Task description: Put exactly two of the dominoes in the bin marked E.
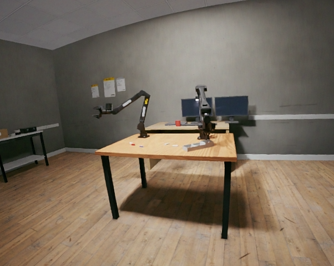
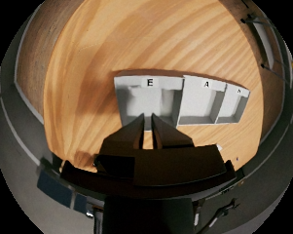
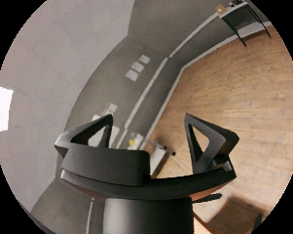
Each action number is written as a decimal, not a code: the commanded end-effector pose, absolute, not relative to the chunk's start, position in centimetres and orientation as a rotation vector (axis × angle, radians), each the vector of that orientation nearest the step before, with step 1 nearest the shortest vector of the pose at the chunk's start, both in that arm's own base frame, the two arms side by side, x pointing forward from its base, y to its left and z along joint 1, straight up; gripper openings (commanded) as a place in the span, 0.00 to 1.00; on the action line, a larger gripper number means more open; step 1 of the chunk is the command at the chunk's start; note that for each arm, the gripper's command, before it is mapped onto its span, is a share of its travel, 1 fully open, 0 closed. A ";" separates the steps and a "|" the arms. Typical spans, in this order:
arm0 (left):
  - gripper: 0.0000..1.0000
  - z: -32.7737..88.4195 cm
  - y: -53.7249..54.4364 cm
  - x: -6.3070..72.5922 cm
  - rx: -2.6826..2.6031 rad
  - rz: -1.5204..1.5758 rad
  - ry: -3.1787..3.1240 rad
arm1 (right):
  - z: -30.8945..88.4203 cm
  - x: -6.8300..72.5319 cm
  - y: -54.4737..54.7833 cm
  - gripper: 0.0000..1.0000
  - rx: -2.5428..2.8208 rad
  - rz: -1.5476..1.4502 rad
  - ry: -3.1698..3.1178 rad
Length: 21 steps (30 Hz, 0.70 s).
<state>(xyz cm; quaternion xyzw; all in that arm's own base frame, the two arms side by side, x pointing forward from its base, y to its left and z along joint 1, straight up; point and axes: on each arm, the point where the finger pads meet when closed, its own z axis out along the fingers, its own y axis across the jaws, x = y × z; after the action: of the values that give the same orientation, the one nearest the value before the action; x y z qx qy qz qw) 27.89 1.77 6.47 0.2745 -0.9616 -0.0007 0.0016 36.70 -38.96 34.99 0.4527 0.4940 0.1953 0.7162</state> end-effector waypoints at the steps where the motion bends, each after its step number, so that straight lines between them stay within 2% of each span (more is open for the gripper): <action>1: 0.09 9.7 1.9 30.4 0.881 0.022 -3.077 | 36.0 36.4 -39.4 1.00 0.989 0.421 1.081; 7: 0.09 9.5 1.9 29.5 0.871 0.011 -3.051 | 36.0 36.4 -39.4 1.00 0.989 0.421 1.081; 21: 0.09 20.5 1.9 29.9 0.875 0.014 -3.056 | 36.0 36.4 -39.4 1.00 0.989 0.421 1.081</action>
<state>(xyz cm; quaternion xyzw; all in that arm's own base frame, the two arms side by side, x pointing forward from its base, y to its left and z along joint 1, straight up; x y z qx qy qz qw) 28.64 1.82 18.16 0.2745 -0.9614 0.0036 -0.0186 36.70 -38.96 34.99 0.4527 0.4940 0.1953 0.7162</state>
